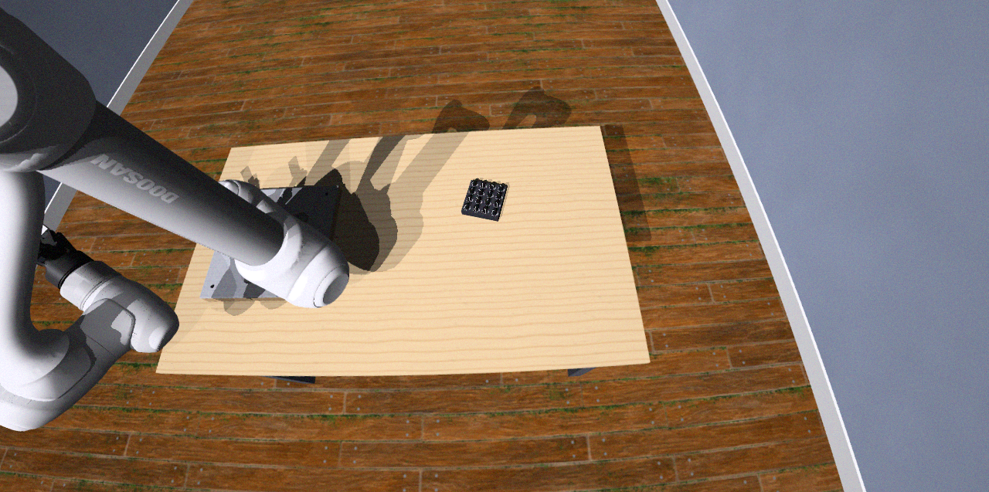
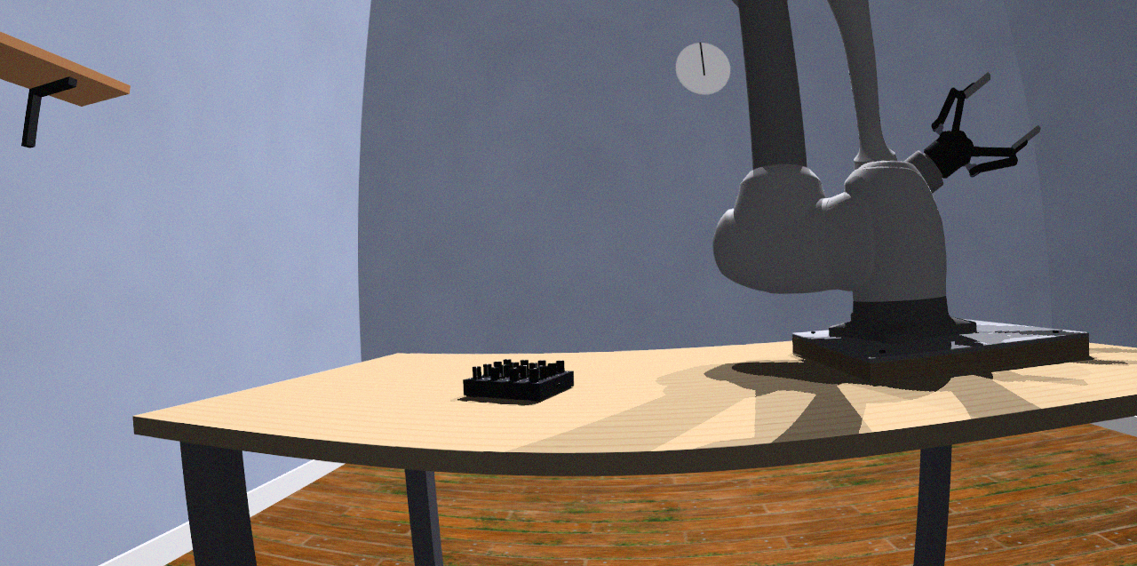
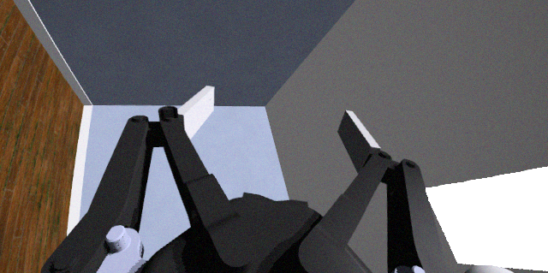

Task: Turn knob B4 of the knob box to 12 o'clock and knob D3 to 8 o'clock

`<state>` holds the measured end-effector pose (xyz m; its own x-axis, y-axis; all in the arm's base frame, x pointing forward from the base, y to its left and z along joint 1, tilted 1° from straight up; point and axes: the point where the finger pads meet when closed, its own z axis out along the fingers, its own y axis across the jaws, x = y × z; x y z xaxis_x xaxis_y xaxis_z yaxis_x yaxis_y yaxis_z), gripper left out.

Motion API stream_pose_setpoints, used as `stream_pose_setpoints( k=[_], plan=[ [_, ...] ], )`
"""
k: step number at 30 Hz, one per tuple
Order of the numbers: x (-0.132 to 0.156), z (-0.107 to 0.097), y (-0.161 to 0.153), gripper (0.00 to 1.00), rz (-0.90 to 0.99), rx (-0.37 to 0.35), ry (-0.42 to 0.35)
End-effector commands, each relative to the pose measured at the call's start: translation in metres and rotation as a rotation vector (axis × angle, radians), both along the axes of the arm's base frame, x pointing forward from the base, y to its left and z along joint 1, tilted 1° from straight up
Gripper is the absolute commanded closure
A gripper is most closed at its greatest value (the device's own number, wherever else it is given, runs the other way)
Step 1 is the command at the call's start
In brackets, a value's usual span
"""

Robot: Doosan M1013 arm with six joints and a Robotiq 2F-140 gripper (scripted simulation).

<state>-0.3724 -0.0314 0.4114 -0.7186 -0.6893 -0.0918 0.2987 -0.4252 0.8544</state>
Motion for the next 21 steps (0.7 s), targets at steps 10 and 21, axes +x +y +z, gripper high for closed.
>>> stream_pose_setpoints(
  k=[10, 21],
  plan=[
    [0.010, -0.057, -0.093, 0.00, 0.127, -0.154, -0.198],
    [0.050, -0.108, -0.172, 0.00, 0.247, -0.251, -0.387]
  ],
)
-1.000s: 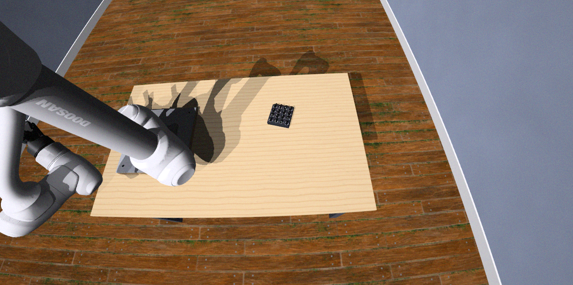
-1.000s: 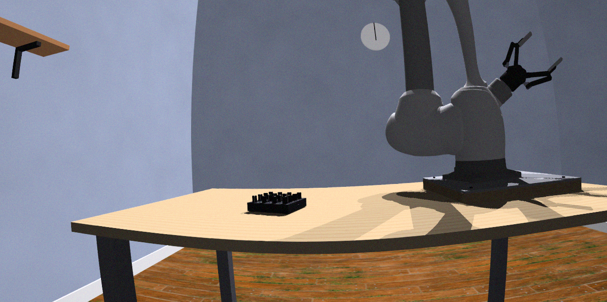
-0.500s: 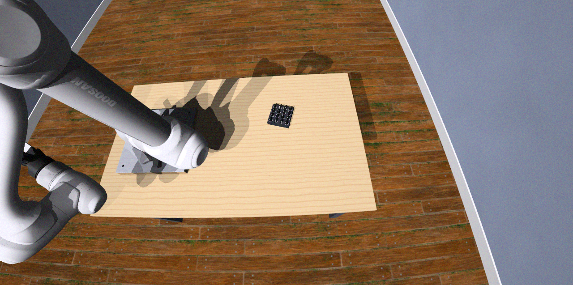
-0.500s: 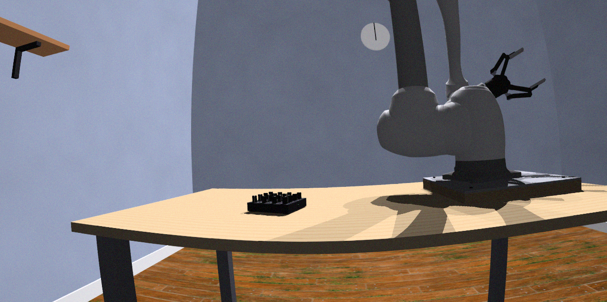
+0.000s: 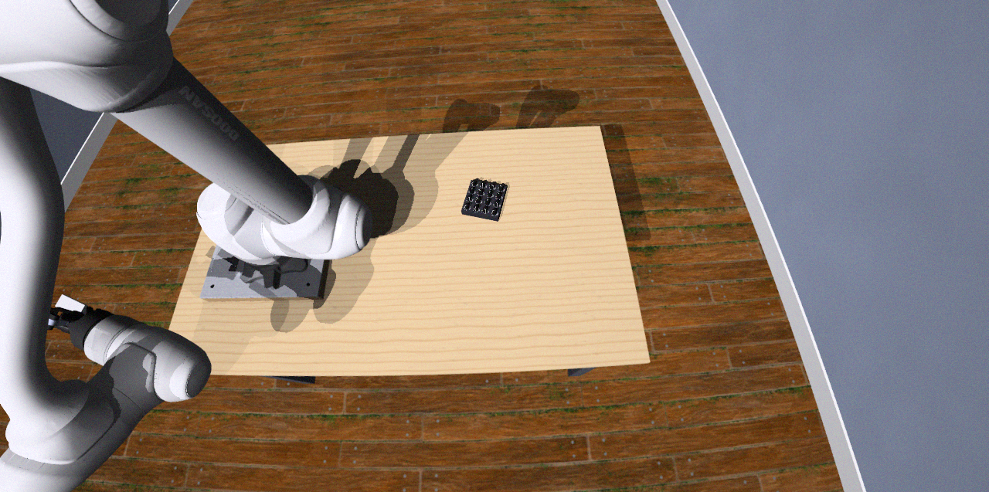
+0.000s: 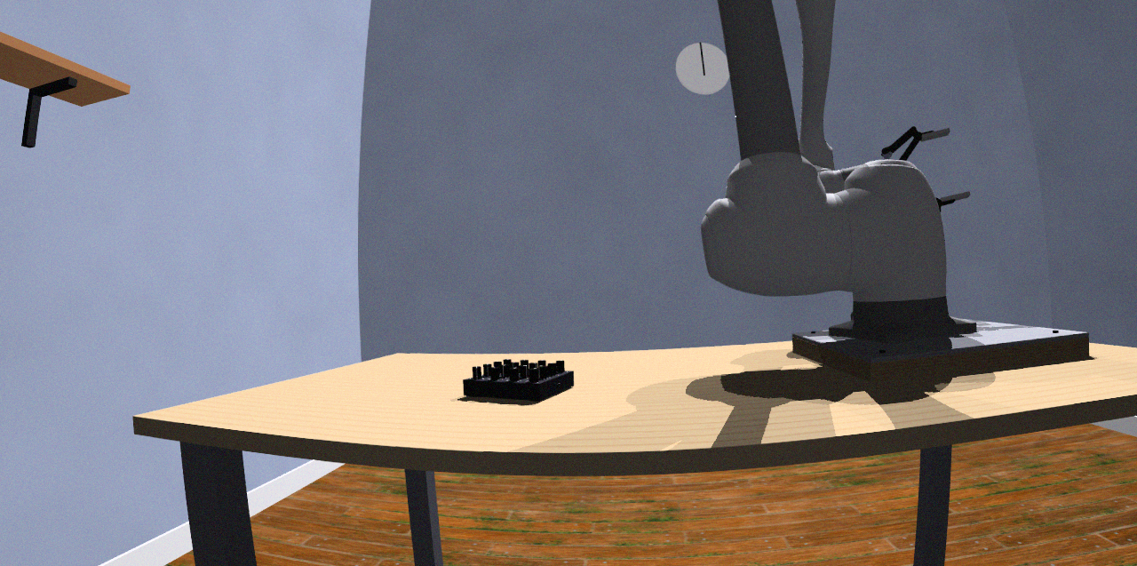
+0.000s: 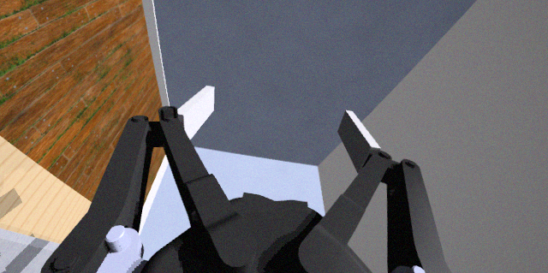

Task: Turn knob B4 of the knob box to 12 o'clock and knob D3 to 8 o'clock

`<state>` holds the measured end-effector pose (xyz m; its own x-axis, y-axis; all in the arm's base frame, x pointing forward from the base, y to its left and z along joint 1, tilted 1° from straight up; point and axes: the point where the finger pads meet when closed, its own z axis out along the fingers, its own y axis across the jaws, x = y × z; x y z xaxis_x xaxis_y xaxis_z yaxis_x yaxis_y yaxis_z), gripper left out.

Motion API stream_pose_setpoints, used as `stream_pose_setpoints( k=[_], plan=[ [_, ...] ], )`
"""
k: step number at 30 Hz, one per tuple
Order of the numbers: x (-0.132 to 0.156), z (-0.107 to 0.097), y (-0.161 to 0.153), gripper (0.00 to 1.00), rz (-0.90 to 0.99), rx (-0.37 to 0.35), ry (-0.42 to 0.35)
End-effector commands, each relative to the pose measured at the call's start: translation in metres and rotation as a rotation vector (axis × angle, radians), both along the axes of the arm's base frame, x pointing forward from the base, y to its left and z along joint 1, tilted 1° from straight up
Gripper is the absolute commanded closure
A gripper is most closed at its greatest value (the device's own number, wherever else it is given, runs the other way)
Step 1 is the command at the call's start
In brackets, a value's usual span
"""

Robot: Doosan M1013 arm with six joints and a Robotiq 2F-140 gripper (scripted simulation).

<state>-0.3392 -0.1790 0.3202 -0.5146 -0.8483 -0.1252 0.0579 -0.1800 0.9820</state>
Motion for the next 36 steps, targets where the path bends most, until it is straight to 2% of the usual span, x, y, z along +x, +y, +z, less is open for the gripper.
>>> stream_pose_setpoints(
  k=[1, 3, 5, 6, 20, 22, 23, 36],
  plan=[
    [0.021, -0.021, -0.031, 0.00, 0.045, -0.036, -0.073],
    [0.032, -0.030, -0.043, 0.00, 0.067, -0.049, -0.107],
    [0.032, -0.030, -0.043, 0.00, 0.067, -0.049, -0.107],
    [0.046, -0.041, -0.059, 0.00, 0.097, -0.066, -0.150],
    [0.139, -0.097, -0.128, 0.00, 0.248, -0.126, -0.375],
    [0.139, -0.097, -0.128, 0.00, 0.248, -0.126, -0.375],
    [0.161, -0.108, -0.139, 0.00, 0.279, -0.134, -0.422],
    [0.269, -0.150, -0.173, 0.00, 0.412, -0.152, -0.627]
  ],
)
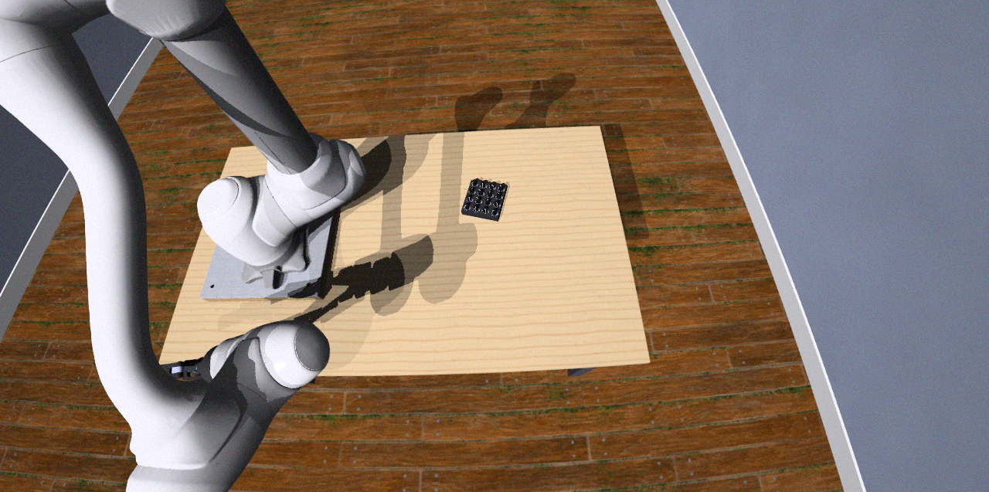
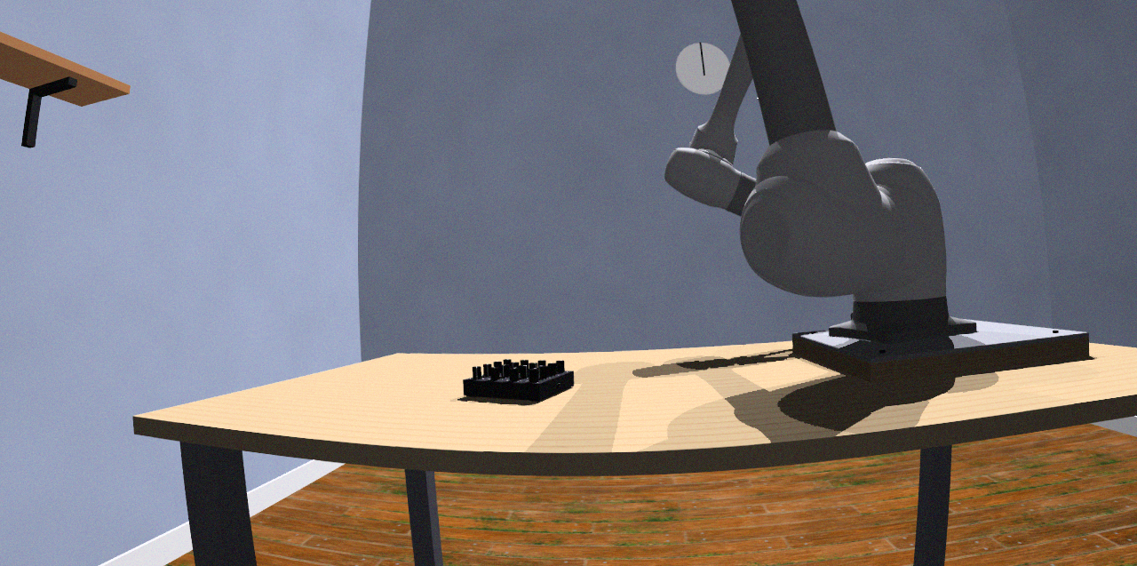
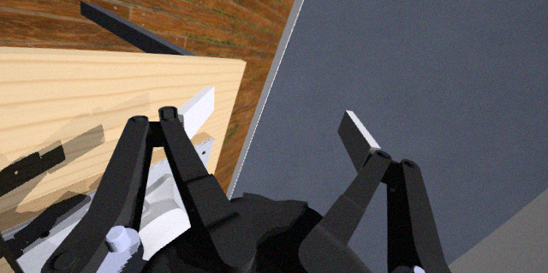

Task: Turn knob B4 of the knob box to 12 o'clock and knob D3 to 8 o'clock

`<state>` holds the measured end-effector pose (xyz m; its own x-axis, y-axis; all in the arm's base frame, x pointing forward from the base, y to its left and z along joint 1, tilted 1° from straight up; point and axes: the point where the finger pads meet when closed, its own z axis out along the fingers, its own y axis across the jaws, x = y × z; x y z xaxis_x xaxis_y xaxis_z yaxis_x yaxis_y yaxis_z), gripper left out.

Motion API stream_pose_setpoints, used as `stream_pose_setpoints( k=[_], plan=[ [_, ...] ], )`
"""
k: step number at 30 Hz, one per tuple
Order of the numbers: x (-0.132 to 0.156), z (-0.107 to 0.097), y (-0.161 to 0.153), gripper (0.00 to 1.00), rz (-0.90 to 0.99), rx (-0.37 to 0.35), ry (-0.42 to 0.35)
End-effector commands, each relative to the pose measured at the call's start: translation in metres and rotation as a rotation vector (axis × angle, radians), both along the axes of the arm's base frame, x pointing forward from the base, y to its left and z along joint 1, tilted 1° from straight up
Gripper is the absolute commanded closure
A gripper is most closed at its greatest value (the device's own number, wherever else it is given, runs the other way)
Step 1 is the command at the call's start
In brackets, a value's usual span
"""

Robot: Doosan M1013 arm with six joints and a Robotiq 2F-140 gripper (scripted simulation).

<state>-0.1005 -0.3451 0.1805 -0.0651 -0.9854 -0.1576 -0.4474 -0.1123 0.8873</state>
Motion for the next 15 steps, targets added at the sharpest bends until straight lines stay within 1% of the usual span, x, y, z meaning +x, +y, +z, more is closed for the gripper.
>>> stream_pose_setpoints(
  k=[1, 3, 4, 6, 15],
  plan=[
    [0.040, -0.014, -0.008, 0.00, 0.046, -0.004, -0.064],
    [0.040, -0.014, -0.008, 0.00, 0.046, -0.004, -0.064],
    [0.067, -0.022, -0.011, 0.00, 0.079, -0.005, -0.108],
    [0.081, -0.027, -0.013, 0.00, 0.095, -0.005, -0.131],
    [0.168, -0.050, -0.011, 0.00, 0.197, 0.003, -0.269]
  ],
)
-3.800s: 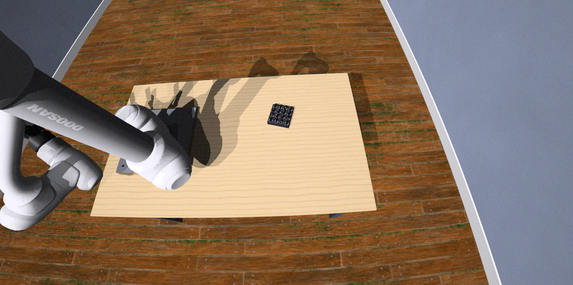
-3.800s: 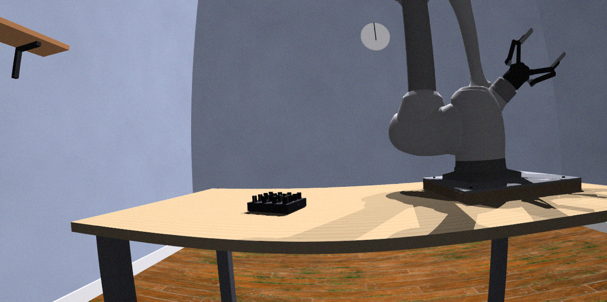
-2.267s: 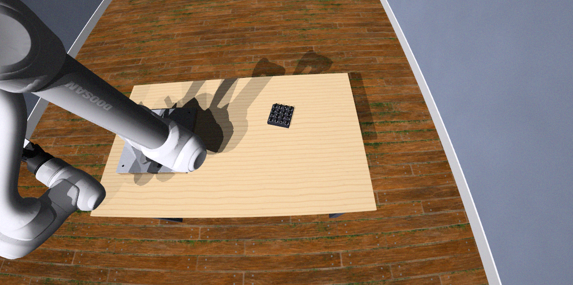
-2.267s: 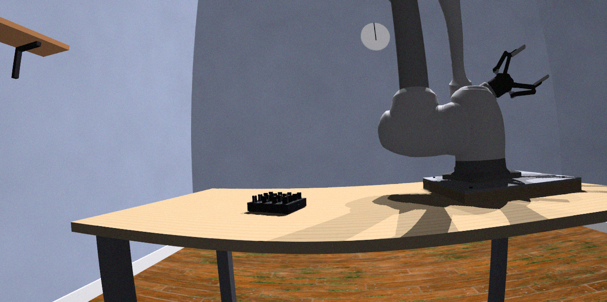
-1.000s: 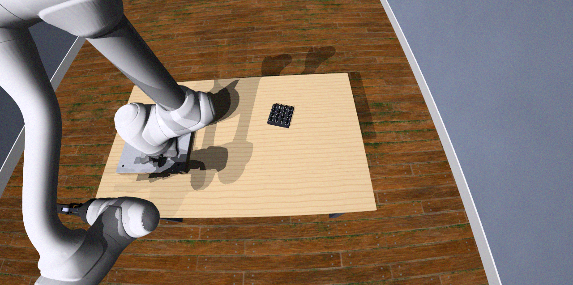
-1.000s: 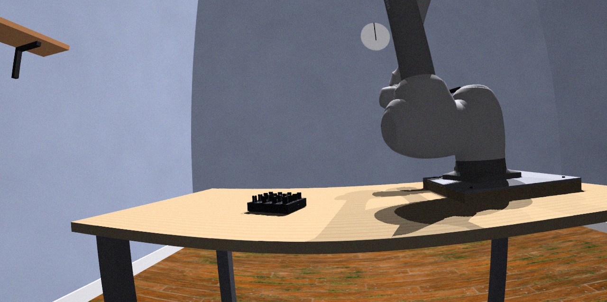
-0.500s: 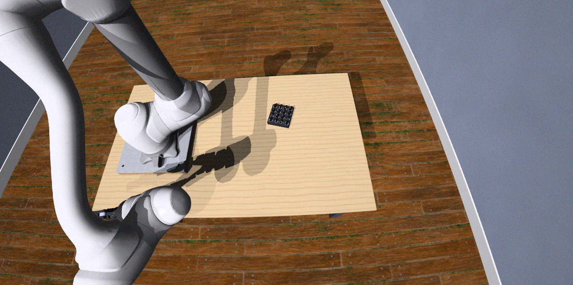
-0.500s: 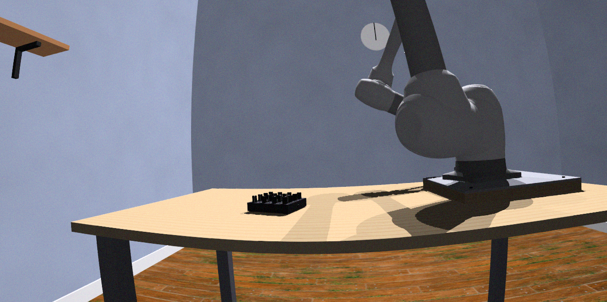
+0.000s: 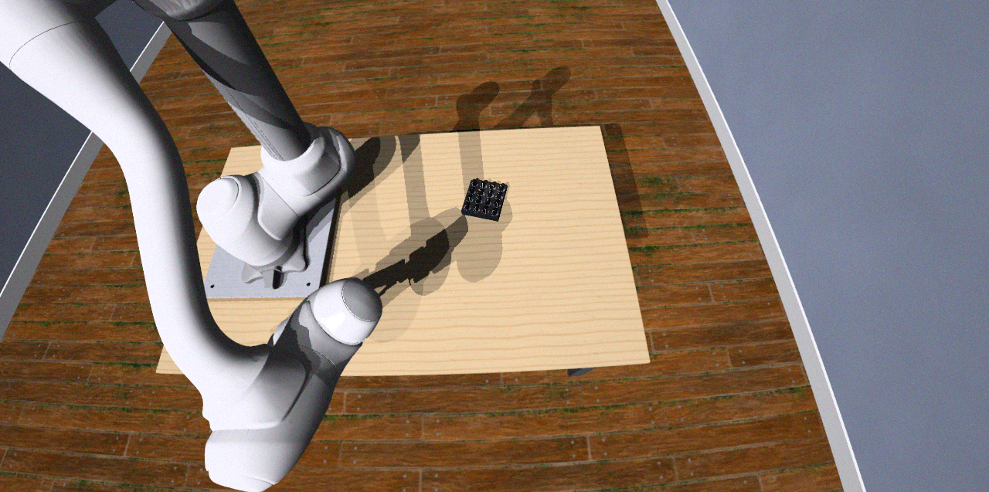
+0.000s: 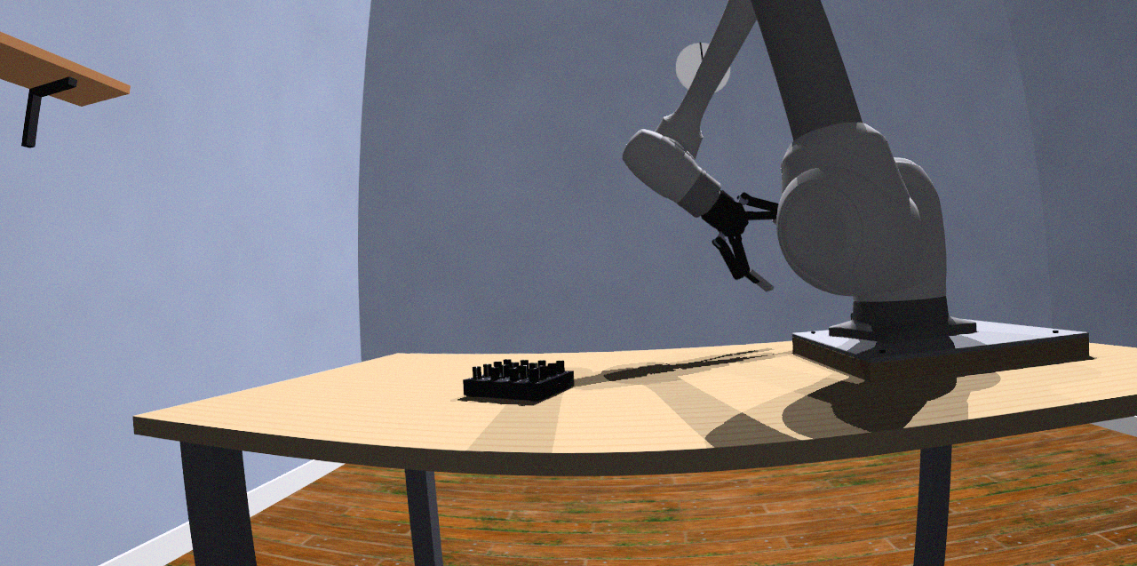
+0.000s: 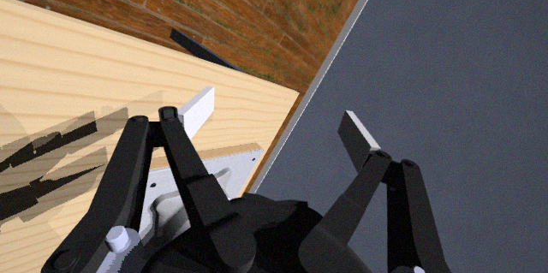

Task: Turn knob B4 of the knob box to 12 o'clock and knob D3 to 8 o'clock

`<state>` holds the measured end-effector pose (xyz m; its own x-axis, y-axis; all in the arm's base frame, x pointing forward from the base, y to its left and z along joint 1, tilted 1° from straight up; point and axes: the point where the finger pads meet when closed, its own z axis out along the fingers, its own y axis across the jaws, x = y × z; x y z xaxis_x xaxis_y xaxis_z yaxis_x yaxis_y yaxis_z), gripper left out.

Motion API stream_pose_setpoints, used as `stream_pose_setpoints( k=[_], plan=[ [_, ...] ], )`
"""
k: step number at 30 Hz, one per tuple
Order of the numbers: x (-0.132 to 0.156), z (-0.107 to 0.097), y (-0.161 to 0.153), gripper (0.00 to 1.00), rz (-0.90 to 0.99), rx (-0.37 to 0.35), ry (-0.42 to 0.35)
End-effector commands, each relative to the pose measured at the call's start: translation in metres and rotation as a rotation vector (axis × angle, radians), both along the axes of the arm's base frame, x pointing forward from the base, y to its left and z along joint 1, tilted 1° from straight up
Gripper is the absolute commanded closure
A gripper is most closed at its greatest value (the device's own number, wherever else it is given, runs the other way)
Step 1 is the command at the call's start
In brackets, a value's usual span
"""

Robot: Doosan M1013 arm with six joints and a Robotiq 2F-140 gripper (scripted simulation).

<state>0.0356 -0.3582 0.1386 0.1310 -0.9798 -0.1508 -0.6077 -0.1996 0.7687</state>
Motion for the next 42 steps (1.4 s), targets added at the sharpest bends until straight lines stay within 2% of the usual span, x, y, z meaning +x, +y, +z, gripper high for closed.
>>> stream_pose_setpoints(
  k=[1, 3, 5, 6, 20, 22, 23, 37, 39, 40, 42],
  plan=[
    [0.042, -0.010, 0.003, 0.00, 0.045, 0.004, -0.060],
    [0.061, -0.015, 0.006, 0.00, 0.067, 0.008, -0.090],
    [0.061, -0.015, 0.006, 0.00, 0.067, 0.008, -0.090],
    [0.089, -0.021, 0.011, 0.00, 0.099, 0.014, -0.131],
    [0.218, -0.042, 0.055, 0.00, 0.246, 0.056, -0.324],
    [0.218, -0.042, 0.055, 0.00, 0.246, 0.056, -0.324],
    [0.245, -0.045, 0.069, 0.00, 0.276, 0.068, -0.363],
    [0.360, -0.053, 0.150, 0.00, 0.412, 0.137, -0.542],
    [0.360, -0.053, 0.150, 0.00, 0.412, 0.137, -0.542],
    [0.380, -0.053, 0.170, 0.00, 0.437, 0.153, -0.576],
    [0.392, -0.053, 0.182, 0.00, 0.452, 0.162, -0.596]
  ],
)
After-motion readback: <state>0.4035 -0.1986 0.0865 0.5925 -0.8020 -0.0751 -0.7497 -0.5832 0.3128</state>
